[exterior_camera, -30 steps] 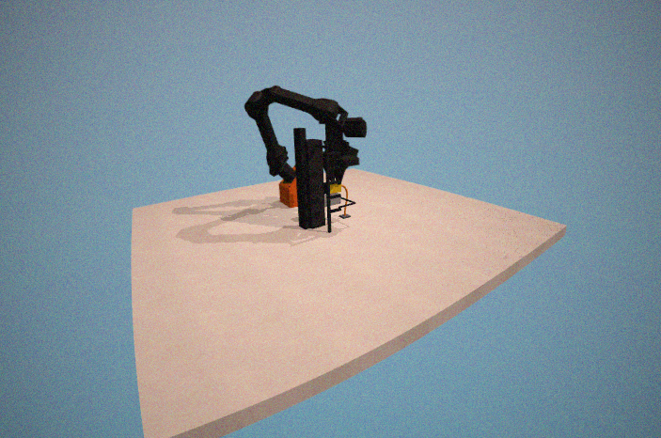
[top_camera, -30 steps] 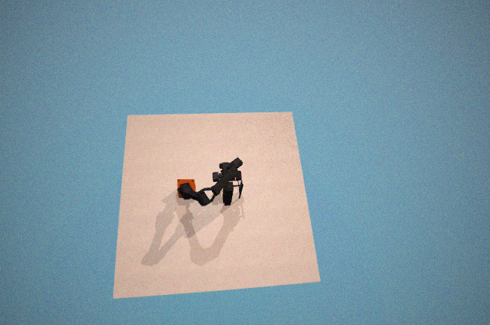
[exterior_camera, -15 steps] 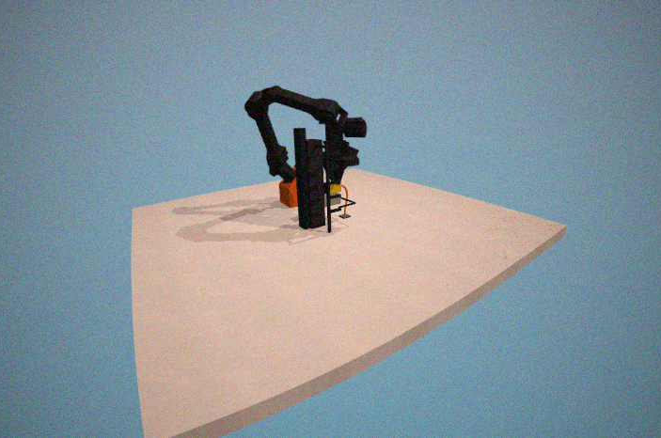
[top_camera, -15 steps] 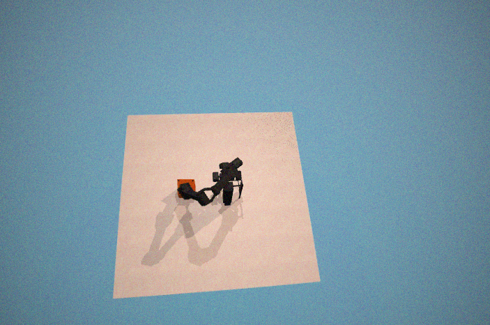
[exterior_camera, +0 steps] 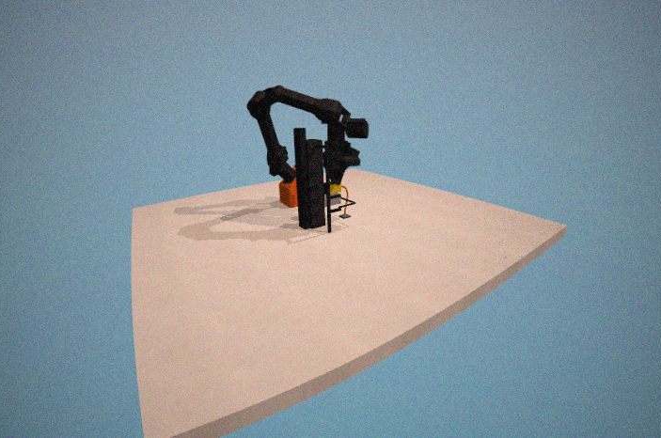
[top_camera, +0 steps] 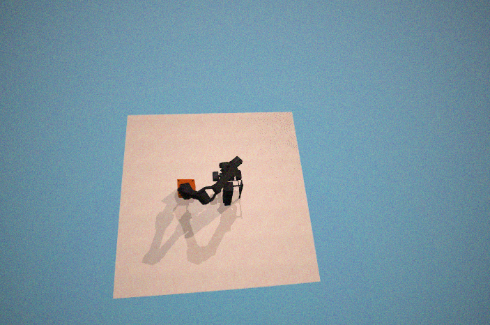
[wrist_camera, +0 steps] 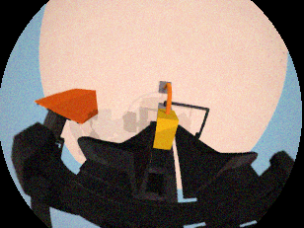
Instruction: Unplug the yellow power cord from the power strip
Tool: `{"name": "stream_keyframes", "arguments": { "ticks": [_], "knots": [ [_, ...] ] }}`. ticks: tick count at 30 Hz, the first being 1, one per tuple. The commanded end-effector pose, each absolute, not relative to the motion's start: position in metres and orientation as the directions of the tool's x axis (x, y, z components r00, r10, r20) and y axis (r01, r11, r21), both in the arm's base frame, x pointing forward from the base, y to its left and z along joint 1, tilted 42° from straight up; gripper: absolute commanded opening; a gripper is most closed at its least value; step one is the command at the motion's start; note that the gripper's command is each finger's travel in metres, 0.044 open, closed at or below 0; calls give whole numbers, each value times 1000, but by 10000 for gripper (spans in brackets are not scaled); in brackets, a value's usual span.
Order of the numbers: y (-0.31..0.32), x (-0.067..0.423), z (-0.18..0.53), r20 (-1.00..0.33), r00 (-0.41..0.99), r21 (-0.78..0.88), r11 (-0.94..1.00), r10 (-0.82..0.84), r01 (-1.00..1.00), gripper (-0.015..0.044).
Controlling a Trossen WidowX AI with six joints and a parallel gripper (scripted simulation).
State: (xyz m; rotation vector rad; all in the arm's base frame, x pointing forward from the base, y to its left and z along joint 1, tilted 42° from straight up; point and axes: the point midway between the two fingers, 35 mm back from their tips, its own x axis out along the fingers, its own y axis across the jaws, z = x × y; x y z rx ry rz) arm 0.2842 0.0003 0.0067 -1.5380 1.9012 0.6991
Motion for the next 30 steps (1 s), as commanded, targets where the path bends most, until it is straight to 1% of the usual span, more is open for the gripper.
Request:
{"name": "stream_keyframes", "arguments": {
  "ticks": [1, 22, 23, 28, 30],
  "knots": [
    [20, 290, -7, -754, -148, 31, 190, -639, -981, 0],
    [48, 292, -27, -754, -148, 34, 188, -640, -982, 0],
    [31, 291, -19, -750, -160, 30, 209, -642, -978, 26],
    [31, 291, -19, -750, -160, 30, 209, -642, -978, 157],
    [31, 291, -19, -750, -160, 30, 209, -642, -978, 160]
  ]
}}
